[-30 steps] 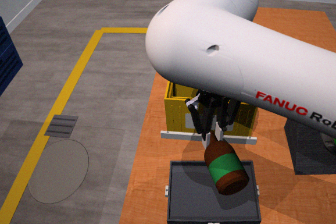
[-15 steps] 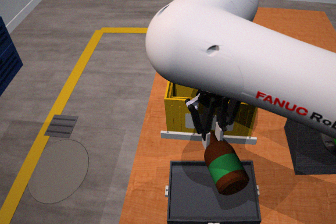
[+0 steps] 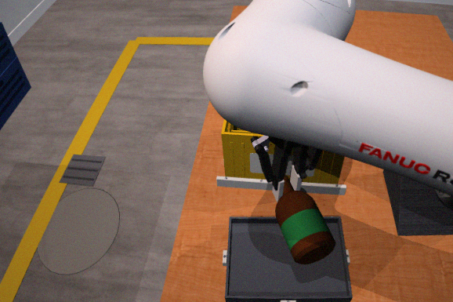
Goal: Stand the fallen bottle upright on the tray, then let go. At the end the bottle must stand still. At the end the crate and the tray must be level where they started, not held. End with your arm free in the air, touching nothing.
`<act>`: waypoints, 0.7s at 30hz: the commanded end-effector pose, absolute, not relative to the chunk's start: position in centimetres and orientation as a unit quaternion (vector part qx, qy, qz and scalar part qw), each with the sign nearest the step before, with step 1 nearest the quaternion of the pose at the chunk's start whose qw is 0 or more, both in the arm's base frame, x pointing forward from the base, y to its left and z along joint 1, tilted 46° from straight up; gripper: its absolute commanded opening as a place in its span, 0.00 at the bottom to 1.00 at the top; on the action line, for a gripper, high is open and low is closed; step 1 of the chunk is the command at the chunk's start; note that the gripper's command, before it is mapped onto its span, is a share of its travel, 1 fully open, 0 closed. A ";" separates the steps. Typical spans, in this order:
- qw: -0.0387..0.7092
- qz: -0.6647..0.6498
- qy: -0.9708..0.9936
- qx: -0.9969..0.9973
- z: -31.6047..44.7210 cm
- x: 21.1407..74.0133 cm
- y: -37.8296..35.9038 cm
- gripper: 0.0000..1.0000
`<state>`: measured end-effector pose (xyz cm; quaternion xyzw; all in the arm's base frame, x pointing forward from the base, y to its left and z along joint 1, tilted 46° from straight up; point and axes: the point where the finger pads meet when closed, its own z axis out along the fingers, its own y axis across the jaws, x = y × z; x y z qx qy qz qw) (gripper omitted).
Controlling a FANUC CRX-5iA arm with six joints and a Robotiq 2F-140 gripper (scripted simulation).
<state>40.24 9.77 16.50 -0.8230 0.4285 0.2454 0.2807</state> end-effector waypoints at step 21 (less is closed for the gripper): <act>0.256 0.194 0.445 -0.836 16.7 40.2 9.8 0.00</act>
